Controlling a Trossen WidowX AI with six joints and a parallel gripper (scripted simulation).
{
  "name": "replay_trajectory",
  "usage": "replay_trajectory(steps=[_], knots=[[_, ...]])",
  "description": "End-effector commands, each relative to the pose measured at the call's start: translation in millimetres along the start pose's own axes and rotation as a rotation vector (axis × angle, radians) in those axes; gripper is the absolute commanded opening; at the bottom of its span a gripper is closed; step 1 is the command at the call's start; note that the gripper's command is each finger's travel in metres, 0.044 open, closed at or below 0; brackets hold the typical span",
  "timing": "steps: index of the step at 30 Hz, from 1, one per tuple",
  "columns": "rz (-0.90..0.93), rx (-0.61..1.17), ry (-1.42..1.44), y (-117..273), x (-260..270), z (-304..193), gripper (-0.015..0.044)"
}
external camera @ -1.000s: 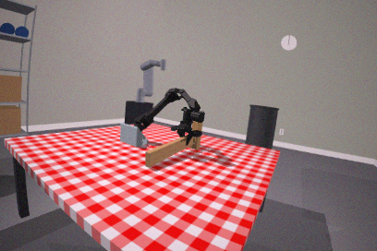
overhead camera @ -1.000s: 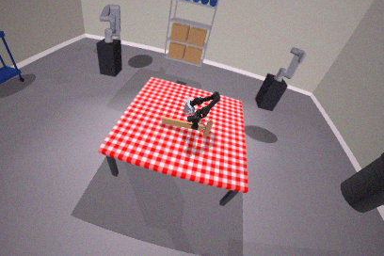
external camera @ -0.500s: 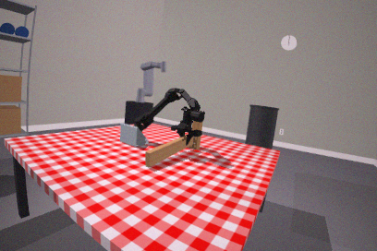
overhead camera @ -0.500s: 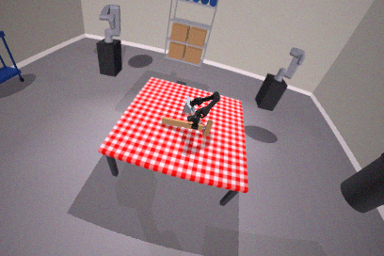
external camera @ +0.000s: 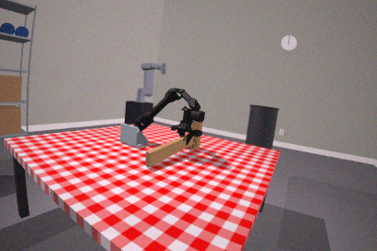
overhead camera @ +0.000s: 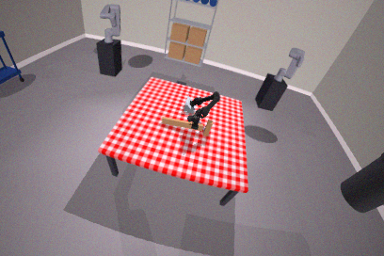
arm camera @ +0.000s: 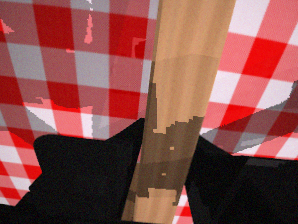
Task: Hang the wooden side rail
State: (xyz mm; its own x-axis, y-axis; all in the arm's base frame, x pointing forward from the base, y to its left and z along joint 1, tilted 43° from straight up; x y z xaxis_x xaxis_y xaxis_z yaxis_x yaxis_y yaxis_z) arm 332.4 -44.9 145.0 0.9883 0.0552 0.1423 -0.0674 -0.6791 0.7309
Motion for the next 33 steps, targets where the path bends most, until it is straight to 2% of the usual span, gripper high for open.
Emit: replay_trajectory(steps=[1,33], knots=[[0.015,-0.012,0.007,4.4,2.2,-0.3,0.0000],[0.015,-0.012,0.007,3.3,6.4,-3.1,0.0000]])
Point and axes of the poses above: the point midway between the two fingers, 35 mm back from their tips, its own y axis back along the fingers, its own x axis across the jaws, z = x × y, the point moved 9 cm from there along y, back along the fingers, and after that the axes turned 11 degrees about y, right-handed, at the moved point
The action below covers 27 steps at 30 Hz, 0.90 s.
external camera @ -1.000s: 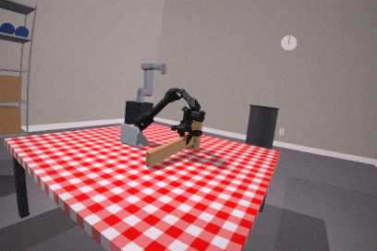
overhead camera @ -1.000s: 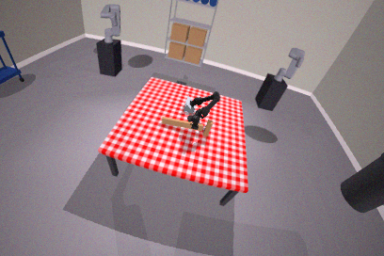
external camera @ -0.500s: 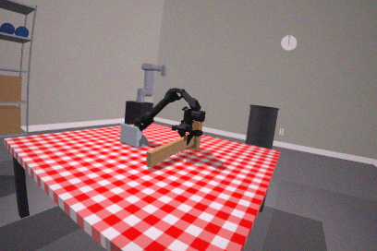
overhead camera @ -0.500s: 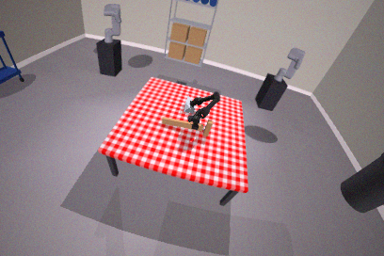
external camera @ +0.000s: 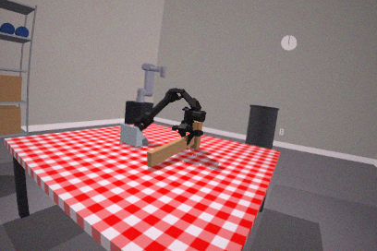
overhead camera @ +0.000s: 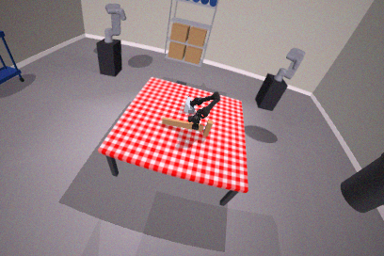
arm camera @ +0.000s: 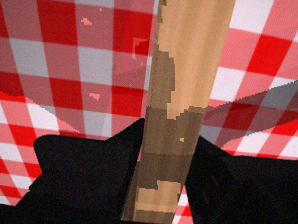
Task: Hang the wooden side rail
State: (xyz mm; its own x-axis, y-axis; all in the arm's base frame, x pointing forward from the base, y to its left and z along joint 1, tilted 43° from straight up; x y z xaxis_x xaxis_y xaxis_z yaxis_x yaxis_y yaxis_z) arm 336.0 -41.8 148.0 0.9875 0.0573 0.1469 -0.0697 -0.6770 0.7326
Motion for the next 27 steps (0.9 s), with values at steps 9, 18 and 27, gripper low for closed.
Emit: replay_trajectory(steps=[9,18,27], knots=[[0.013,-0.009,0.002,3.5,3.4,0.0,0.0000],[0.013,-0.009,0.002,4.4,4.6,-0.8,0.0000],[0.013,-0.009,0.002,4.1,4.1,-1.9,0.0000]])
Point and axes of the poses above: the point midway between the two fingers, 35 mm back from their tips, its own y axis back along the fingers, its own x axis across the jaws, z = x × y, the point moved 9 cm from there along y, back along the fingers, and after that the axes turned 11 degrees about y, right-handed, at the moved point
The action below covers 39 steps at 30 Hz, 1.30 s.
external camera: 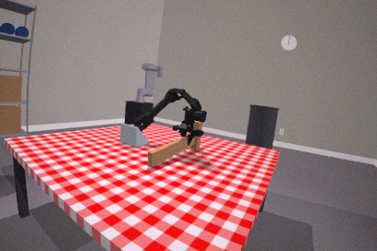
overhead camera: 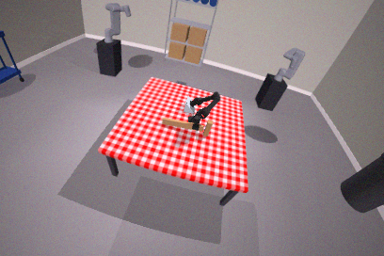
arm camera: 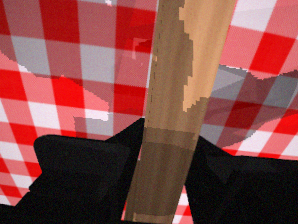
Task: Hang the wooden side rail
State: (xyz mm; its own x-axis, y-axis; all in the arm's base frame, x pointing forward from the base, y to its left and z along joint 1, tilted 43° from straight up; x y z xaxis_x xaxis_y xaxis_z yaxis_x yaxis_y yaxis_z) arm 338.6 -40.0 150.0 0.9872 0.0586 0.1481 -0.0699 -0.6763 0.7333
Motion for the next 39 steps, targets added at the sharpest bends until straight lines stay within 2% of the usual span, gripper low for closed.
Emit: replay_trajectory(steps=[1,39], knots=[[0.013,-0.008,0.000,4.0,1.1,0.2,0.0000],[0.013,-0.007,0.000,5.0,2.3,-4.0,0.0000]])
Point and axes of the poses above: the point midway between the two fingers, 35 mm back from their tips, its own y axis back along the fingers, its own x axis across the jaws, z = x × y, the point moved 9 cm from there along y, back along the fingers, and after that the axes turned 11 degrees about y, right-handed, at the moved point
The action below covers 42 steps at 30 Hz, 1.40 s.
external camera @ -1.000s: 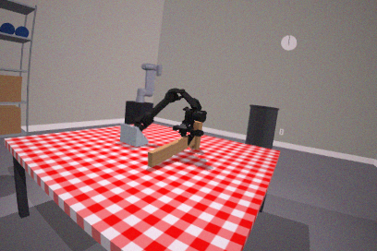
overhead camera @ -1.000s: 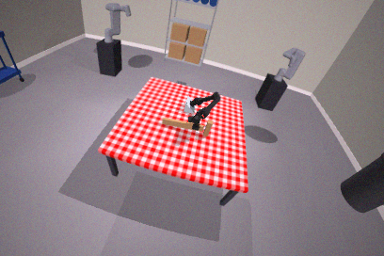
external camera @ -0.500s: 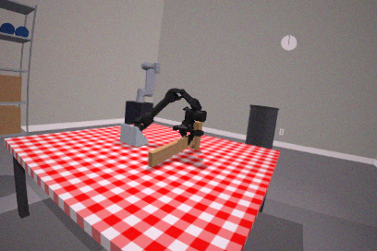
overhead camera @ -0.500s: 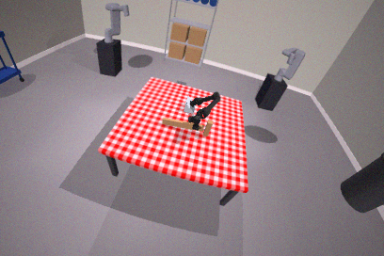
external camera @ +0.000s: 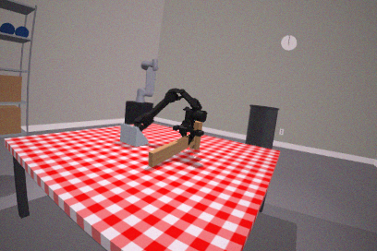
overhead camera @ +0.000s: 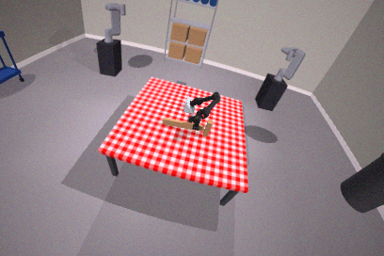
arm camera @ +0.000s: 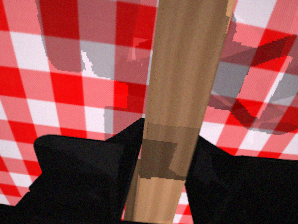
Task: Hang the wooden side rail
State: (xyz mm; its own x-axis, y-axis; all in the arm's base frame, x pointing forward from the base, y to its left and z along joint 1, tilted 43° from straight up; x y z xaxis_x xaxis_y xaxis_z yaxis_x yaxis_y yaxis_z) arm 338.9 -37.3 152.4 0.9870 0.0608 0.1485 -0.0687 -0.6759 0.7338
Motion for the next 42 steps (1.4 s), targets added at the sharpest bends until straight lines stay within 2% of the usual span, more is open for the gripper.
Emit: replay_trajectory(steps=[1,42], knots=[[0.014,-0.007,-0.002,5.0,1.6,-0.4,0.0000],[0.014,-0.007,-0.002,3.7,0.6,-5.3,0.0000]])
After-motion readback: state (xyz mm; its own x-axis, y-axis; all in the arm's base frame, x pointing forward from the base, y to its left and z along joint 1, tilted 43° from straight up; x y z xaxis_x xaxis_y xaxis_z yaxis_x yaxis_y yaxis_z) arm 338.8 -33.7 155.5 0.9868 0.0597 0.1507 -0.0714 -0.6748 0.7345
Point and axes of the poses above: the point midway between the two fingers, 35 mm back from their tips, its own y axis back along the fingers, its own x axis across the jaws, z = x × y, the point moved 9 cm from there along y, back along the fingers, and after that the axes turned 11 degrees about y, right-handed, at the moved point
